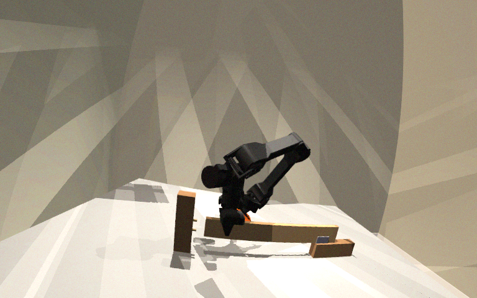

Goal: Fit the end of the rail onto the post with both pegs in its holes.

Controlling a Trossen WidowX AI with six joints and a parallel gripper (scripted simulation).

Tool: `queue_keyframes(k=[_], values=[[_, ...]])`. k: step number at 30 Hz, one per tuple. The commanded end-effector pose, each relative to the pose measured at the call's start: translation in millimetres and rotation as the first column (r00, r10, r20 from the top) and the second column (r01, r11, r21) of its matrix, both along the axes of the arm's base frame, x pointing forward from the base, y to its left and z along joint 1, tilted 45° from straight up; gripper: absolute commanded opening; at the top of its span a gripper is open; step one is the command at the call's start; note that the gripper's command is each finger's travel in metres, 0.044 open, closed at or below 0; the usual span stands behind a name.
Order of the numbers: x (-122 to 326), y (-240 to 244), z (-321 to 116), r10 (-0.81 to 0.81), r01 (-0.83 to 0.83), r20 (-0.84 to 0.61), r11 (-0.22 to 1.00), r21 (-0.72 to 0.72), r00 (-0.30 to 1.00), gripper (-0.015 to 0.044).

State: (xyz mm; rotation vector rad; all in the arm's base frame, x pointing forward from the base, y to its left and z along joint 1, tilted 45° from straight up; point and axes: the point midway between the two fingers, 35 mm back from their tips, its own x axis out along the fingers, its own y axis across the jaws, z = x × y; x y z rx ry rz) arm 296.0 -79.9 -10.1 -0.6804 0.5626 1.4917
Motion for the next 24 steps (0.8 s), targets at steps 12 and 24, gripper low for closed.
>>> queue_keyframes(k=[12,24], values=[[3.5,-8.8,-0.3,-0.004,0.004,0.009,1.000,-0.008,1.000,0.0000],[4.9,-10.4,-2.9,-0.004,0.004,0.009,1.000,-0.008,1.000,0.0000]])
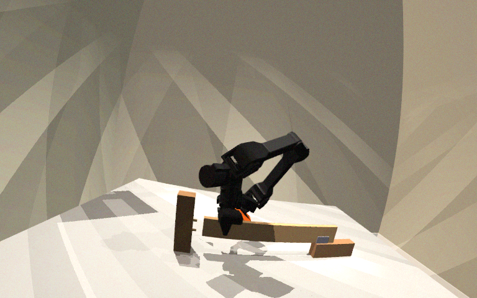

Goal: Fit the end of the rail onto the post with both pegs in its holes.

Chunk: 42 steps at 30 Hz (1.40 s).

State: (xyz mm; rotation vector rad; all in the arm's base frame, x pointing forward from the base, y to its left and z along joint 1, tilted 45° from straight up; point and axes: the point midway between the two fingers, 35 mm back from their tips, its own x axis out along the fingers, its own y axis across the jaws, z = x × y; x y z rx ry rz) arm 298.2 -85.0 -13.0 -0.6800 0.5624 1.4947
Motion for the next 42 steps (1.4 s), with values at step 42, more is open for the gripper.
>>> queue_keyframes(k=[42], values=[[3.7,-13.3,-8.3,-0.006,0.007,0.010,1.000,-0.009,1.000,0.0000]])
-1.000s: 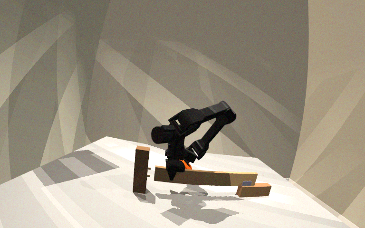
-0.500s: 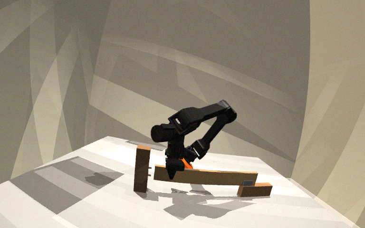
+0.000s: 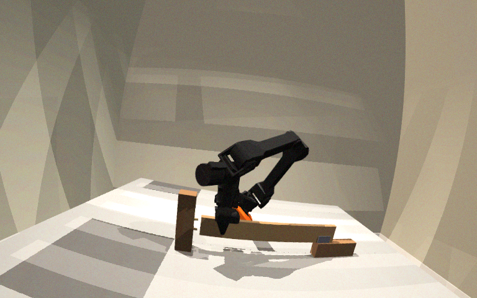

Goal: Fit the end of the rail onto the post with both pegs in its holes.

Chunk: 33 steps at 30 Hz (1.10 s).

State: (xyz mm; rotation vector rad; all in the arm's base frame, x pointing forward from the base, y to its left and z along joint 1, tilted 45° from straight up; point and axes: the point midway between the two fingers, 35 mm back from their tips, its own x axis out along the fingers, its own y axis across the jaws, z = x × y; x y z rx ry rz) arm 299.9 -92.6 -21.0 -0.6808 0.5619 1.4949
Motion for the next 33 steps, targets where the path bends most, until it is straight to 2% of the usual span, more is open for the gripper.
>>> queue_keyframes(k=[1,33], values=[[2.0,-5.9,-0.4,-0.007,0.007,0.010,1.000,-0.009,1.000,0.0000],[2.7,-13.1,-6.6,-0.007,0.007,0.010,1.000,-0.010,1.000,0.0000]])
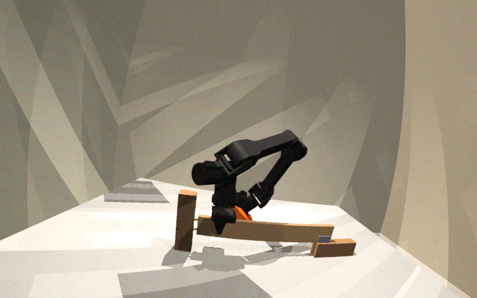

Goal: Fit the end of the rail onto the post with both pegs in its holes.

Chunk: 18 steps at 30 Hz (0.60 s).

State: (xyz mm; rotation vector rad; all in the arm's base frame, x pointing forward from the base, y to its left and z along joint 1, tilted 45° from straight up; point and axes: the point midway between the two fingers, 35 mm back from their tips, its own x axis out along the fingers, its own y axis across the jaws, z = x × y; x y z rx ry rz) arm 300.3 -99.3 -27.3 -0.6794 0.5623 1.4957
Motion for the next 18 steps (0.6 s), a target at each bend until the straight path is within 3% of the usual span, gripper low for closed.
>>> queue_keyframes(k=[1,18], values=[[2.3,-6.5,-0.5,-0.007,0.007,0.011,1.000,-0.011,1.000,0.0000],[2.5,-9.6,-2.8,-0.007,0.007,0.011,1.000,-0.011,1.000,0.0000]])
